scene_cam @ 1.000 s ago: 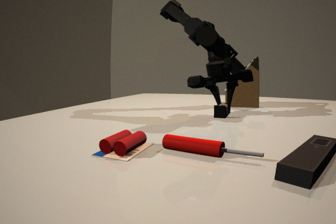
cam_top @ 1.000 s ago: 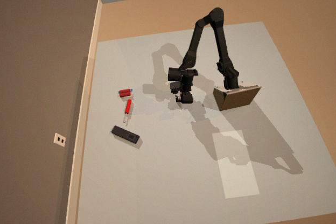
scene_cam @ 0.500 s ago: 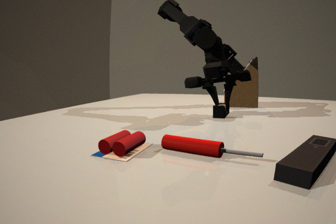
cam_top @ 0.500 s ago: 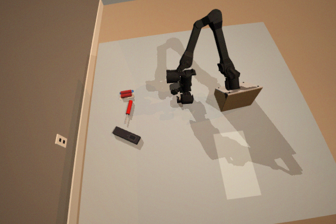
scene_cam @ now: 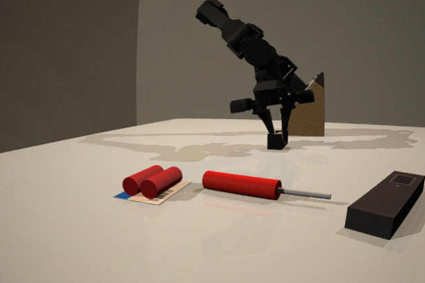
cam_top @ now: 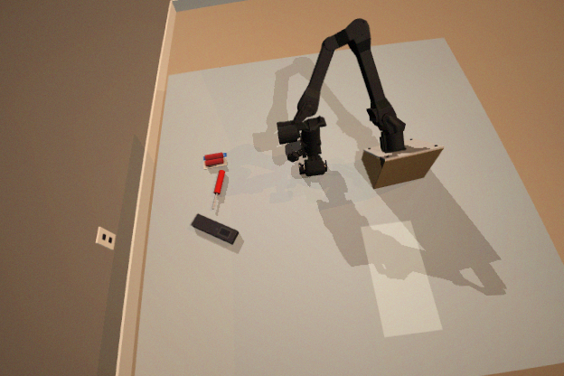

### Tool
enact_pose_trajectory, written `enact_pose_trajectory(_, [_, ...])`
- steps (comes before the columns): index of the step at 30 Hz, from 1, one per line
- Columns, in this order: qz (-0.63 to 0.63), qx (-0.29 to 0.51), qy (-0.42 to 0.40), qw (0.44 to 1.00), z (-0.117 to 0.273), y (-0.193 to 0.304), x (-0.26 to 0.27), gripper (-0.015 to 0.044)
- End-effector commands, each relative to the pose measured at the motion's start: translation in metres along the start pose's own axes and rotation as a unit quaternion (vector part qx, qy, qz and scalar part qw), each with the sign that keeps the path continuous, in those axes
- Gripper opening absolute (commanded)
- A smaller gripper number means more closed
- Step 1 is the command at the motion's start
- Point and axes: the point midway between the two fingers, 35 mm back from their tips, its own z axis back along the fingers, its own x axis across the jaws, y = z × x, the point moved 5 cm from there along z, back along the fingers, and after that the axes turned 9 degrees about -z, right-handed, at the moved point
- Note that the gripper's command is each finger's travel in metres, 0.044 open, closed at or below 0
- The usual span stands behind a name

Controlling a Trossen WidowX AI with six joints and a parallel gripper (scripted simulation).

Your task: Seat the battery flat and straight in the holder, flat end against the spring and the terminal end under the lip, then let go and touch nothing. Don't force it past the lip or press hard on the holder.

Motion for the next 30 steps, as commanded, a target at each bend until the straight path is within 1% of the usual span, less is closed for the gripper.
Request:
enact_pose_trajectory(1, [0.0,0.021,0.004,1.0,-0.0033,0.0025,-0.002,0.0067])
enact_pose_trajectory(20, [0.001,0.025,0.003,1.0,-0.0035,0.0025,-0.0021,0.0067])
enact_pose_trajectory(30, [0.0,0.024,0.003,1.0,-0.003,-0.0063,-0.0008,0.0067])
